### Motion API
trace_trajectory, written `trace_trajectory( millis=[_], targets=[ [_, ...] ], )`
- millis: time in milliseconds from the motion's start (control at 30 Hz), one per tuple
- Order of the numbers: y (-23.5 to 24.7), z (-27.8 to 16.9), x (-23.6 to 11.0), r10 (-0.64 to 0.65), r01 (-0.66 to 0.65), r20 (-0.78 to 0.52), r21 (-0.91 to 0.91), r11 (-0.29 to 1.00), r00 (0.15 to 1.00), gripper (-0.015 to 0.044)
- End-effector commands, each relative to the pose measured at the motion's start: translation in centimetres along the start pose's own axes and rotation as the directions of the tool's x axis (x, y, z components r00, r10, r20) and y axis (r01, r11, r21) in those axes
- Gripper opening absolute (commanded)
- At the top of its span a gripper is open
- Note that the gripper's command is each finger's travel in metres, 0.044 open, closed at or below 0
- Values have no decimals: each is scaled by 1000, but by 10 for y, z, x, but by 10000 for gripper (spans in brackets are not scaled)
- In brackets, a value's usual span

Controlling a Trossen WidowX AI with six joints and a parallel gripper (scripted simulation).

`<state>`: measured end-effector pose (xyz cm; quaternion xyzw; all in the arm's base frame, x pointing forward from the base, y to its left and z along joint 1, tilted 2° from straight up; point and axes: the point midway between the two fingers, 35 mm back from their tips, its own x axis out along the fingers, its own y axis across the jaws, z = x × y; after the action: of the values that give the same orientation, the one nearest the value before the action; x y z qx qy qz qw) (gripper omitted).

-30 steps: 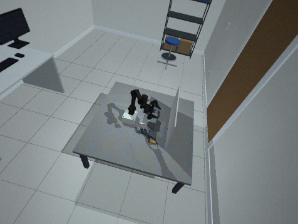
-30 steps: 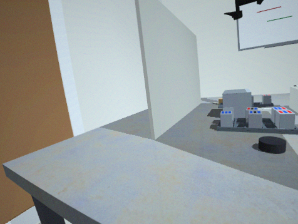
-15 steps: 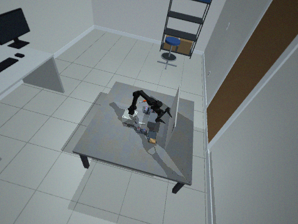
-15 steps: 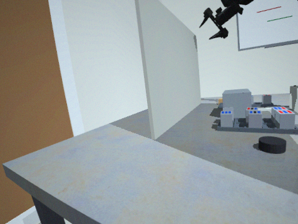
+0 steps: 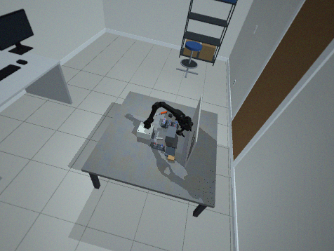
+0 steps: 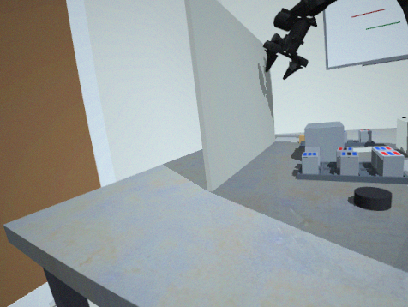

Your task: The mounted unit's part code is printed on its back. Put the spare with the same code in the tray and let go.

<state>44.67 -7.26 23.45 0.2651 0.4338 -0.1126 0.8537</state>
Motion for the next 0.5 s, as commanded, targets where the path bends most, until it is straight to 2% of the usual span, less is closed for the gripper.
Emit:
trace_trajectory(
  millis=[0, 233, 467],
  targets=[
    [23, -54, 19, -66, 27, -186, -204, 979, 980, 440],
    [49, -160, 24, -285, -69, -472, -603, 795, 834, 440],
    [50, -169, 22, -310, -89, -490, -634, 768, 814, 440]
  ],
)
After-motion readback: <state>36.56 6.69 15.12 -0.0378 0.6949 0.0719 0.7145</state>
